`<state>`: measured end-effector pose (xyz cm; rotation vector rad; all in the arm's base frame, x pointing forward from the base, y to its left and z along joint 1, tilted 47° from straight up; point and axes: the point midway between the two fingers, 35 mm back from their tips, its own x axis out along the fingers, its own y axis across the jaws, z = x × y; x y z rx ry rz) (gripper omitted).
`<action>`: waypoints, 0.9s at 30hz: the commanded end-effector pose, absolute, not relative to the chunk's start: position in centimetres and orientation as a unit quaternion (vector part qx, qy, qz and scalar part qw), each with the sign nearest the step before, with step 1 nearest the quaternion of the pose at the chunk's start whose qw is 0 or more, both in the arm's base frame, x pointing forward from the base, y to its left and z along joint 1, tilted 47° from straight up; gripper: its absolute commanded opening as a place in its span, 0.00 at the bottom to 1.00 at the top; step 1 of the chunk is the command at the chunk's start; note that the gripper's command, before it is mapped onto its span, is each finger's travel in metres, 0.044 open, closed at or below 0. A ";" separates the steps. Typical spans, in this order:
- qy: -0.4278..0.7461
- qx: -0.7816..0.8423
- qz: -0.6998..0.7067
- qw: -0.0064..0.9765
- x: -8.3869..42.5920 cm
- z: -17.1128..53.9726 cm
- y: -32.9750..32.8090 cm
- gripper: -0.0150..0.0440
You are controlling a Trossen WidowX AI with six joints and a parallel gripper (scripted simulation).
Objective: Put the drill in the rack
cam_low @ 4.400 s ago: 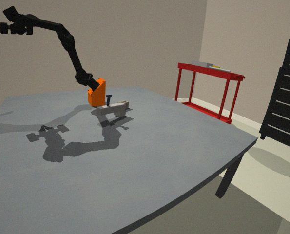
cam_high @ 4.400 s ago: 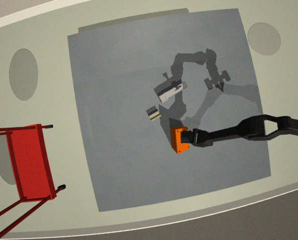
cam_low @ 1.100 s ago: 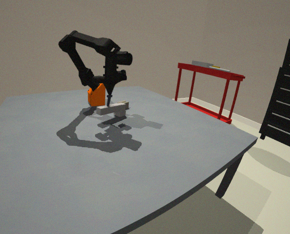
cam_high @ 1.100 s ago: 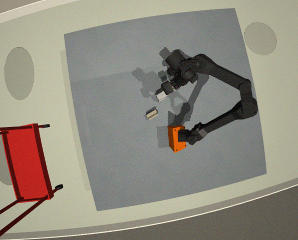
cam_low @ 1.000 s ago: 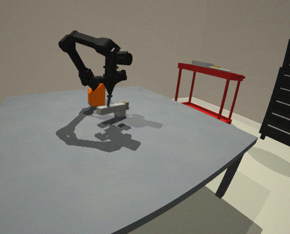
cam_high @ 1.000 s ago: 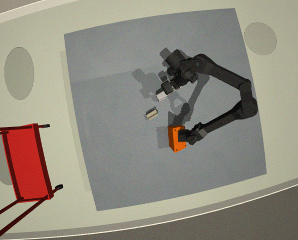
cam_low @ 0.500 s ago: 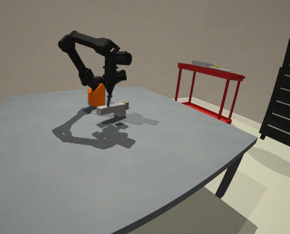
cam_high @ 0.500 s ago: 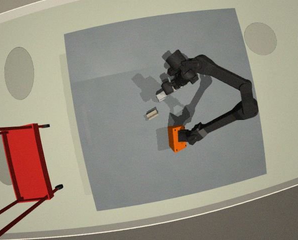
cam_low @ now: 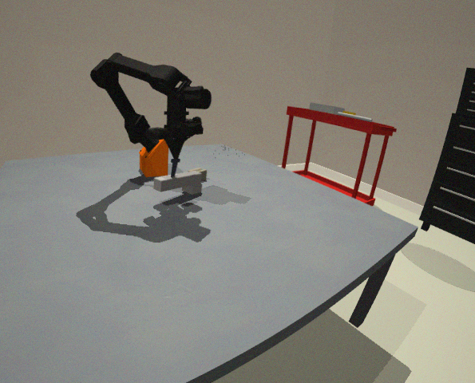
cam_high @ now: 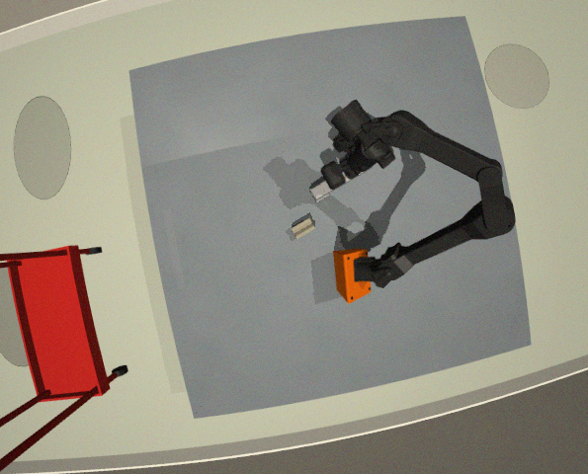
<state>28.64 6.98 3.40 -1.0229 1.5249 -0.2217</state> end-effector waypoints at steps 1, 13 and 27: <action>0.669 -0.443 -0.108 0.587 28.4 2.9 5.4 0.25; 0.669 -0.443 -0.108 0.587 28.5 2.6 5.0 0.25; 0.669 -0.443 -0.108 0.587 28.6 2.3 4.5 0.25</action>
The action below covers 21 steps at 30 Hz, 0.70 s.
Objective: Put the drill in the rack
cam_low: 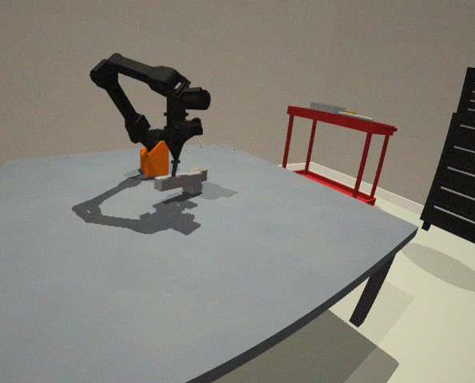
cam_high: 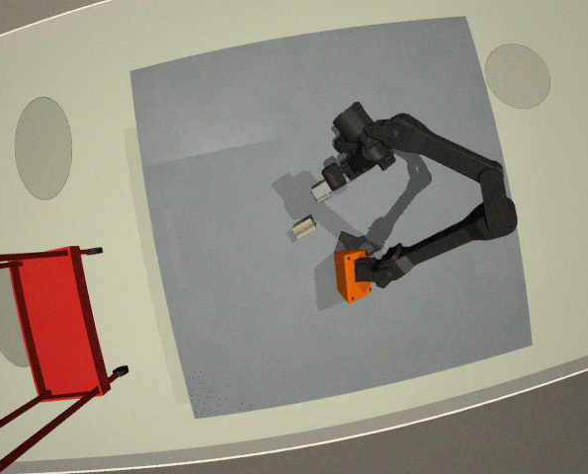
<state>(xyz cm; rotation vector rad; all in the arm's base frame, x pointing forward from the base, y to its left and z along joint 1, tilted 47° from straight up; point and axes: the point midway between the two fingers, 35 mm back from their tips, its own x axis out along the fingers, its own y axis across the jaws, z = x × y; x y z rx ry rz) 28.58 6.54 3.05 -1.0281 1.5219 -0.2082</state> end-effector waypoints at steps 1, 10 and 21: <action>0.669 -0.443 -0.108 0.587 28.6 2.2 4.4 0.25; 0.669 -0.442 -0.106 0.588 28.8 3.9 6.7 0.48; 0.671 -0.492 -0.047 0.553 28.2 4.4 10.6 0.97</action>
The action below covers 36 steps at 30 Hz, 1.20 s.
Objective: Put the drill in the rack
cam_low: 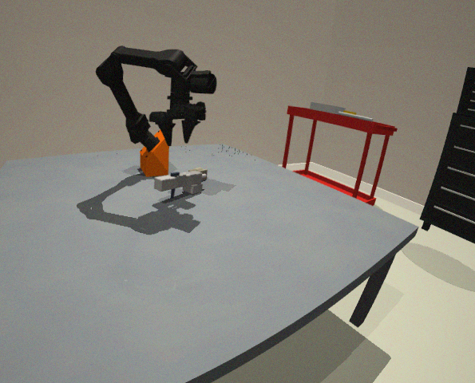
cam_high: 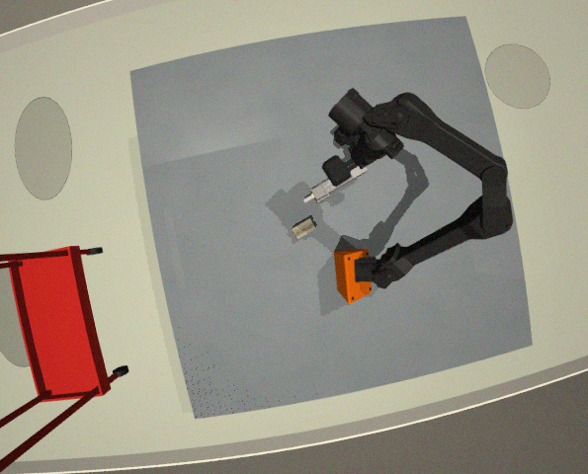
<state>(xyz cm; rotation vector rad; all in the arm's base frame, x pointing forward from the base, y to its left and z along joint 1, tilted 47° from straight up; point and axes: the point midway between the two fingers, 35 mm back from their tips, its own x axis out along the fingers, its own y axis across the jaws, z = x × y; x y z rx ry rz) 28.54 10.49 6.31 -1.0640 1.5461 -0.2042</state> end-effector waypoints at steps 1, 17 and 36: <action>0.673 -0.522 -0.009 0.524 27.9 3.0 10.9 1.00; 0.548 -0.728 0.398 0.104 21.8 -11.5 10.8 1.00; 0.548 -0.728 0.398 0.104 21.9 -11.5 10.8 1.00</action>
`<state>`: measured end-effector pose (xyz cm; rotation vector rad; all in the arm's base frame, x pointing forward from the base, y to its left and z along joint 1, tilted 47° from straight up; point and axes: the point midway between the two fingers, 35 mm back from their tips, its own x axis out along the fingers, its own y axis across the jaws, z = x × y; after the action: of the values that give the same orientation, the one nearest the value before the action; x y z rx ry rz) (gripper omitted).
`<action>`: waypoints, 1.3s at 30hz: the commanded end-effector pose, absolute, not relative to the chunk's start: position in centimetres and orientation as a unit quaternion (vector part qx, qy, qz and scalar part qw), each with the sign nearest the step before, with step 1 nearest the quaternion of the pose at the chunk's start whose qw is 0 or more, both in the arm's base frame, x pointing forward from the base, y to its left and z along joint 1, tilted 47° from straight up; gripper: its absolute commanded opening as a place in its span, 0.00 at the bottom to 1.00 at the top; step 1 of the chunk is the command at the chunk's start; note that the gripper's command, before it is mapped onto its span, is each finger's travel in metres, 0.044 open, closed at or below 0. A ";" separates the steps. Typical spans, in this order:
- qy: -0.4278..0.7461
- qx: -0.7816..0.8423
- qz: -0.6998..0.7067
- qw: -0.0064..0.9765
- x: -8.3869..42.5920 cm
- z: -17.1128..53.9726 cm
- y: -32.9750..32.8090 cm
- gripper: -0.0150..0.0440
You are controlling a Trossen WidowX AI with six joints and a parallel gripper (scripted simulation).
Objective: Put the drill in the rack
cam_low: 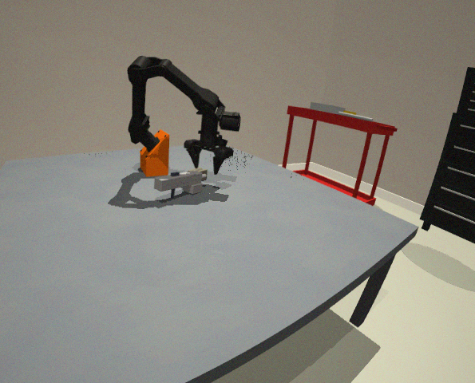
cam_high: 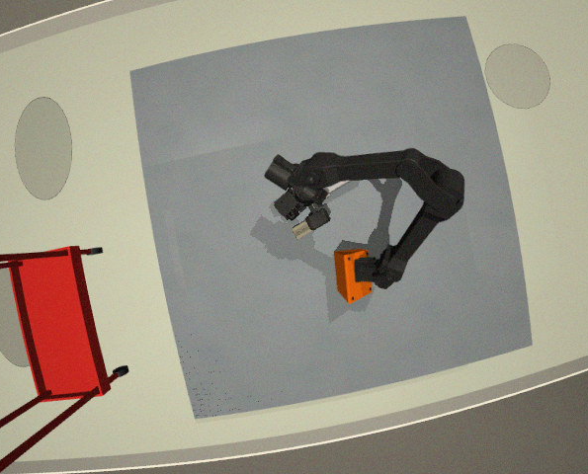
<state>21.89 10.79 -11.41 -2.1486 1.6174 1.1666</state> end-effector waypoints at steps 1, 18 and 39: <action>0.548 -0.728 0.399 0.104 21.9 -11.6 10.7 1.00; 0.548 -0.728 0.399 0.104 22.6 -12.9 8.4 1.00; 0.549 -0.727 0.398 0.106 22.9 -13.9 6.7 0.78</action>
<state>22.90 6.65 -13.88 -2.1431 1.6179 1.1724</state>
